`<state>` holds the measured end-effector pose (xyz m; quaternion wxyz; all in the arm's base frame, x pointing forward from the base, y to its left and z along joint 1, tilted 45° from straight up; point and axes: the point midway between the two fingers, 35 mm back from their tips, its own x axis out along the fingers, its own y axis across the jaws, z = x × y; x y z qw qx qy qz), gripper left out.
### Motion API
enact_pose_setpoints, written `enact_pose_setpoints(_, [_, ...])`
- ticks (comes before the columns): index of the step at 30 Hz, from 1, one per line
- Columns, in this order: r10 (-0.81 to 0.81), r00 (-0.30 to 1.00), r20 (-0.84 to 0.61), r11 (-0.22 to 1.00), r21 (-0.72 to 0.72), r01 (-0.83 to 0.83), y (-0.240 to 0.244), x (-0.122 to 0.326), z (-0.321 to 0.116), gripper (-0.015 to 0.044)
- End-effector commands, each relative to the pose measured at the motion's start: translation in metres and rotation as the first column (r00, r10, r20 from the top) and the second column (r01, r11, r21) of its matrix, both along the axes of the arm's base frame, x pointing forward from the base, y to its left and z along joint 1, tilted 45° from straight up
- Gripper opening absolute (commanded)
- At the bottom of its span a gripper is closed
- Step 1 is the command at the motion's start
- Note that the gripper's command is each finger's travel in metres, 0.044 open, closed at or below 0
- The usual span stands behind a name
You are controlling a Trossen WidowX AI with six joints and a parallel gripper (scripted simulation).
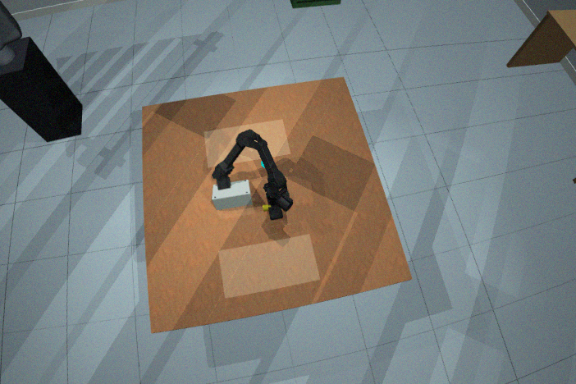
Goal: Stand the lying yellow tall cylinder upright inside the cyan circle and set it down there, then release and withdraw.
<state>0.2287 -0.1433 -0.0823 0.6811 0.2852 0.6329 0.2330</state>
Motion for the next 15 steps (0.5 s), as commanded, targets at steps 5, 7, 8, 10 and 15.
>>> enact_pose_setpoints(5, [0.002,1.0,-0.004,1.0,-0.005,-0.002,-0.012,-0.001,0.012,0.0105])
enact_pose_setpoints(7, [0.001,1.0,-0.006,1.0,-0.003,-0.001,-0.015,-0.002,0.015,0.0105])
enact_pose_setpoints(8, [0.001,1.0,-0.007,1.0,-0.003,-0.001,-0.016,-0.002,0.016,0.0105])
enact_pose_setpoints(10, [0.0,1.0,-0.009,1.0,-0.001,0.0,-0.019,-0.003,0.019,0.0105])
enact_pose_setpoints(15, [-0.002,1.0,-0.014,1.0,0.003,0.002,-0.025,-0.005,0.026,0.0105])
